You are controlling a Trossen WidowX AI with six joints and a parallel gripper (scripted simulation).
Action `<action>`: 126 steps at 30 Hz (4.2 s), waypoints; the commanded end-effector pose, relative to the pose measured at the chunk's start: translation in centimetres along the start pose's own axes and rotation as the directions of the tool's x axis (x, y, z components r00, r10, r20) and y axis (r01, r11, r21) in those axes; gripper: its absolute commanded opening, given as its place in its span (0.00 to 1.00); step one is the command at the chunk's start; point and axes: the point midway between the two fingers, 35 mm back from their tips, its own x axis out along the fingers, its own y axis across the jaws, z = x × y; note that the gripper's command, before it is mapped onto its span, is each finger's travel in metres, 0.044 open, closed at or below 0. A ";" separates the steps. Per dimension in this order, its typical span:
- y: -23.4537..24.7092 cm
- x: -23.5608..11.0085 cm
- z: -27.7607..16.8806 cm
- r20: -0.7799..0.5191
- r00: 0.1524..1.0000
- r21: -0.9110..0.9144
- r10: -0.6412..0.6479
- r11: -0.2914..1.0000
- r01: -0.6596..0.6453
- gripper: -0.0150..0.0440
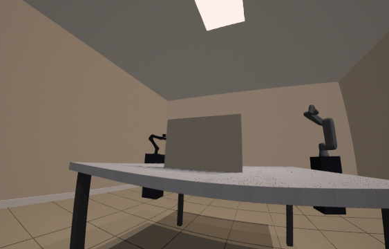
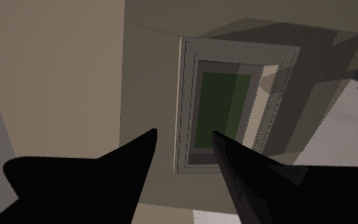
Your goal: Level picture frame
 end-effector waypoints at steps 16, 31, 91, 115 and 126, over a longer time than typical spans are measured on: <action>-0.2 0.6 0.0 0.003 1.000 0.001 -0.002 1.000 0.002 0.69; -0.1 2.9 0.0 0.004 1.000 0.001 0.000 1.000 0.000 0.69; -0.2 4.4 0.0 0.004 1.000 0.001 0.002 1.000 -0.002 0.69; -0.2 4.4 0.0 0.003 1.000 0.000 0.005 1.000 -0.005 0.65; -0.3 4.4 0.0 0.004 1.000 0.001 0.002 1.000 -0.002 0.36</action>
